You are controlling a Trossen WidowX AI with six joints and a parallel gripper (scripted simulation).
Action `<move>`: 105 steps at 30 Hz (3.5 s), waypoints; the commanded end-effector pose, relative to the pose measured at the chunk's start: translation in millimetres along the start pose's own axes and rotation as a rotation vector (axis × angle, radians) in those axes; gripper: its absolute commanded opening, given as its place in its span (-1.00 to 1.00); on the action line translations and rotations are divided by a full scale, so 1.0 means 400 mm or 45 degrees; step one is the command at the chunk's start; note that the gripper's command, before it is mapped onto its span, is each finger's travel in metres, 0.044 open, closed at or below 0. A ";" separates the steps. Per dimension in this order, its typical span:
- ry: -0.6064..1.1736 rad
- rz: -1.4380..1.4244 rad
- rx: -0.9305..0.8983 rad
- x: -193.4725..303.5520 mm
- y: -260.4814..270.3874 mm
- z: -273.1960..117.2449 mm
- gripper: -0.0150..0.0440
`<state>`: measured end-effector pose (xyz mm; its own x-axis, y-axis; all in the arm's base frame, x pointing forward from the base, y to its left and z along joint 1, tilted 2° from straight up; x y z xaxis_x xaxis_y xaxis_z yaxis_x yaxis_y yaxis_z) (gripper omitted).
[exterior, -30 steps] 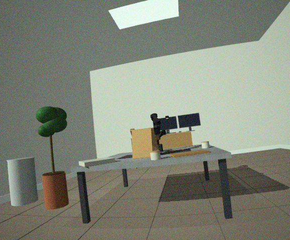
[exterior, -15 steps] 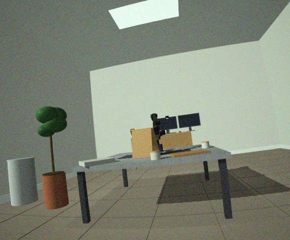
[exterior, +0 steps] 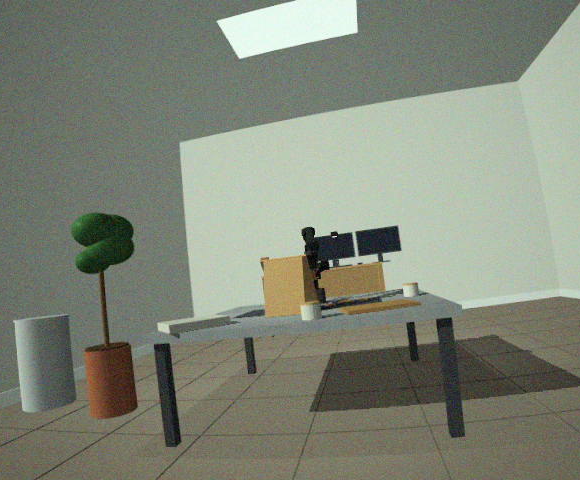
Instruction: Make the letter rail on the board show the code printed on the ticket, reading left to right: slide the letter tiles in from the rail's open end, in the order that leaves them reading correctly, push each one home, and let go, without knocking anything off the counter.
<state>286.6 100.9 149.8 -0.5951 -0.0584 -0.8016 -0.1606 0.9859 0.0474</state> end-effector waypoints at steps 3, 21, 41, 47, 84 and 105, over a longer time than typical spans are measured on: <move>-0.004 -0.003 -0.005 -0.001 -0.007 -0.001 -0.49; -0.004 -0.004 -0.004 -0.001 -0.025 0.000 -0.49; -0.004 -0.006 -0.003 -0.002 -0.052 0.000 -0.49; -0.004 -0.006 -0.003 -0.002 -0.060 0.000 -0.49; -0.004 -0.008 -0.001 -0.003 -0.108 0.000 -0.49; -0.004 -0.010 0.000 -0.004 -0.136 0.000 -0.49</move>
<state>295.9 48.8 148.5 -0.5932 -0.0624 -0.8026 -0.1606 0.9861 0.0420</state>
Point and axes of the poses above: the point midway between the two fingers, 35 mm back from their tips, its own z axis out along the fingers, its own y axis across the jaws, x = y × z, the point moved 5 cm from there along -z, back along the fingers, and after that the axes turned 1 degree about z, right-handed, at the moved point
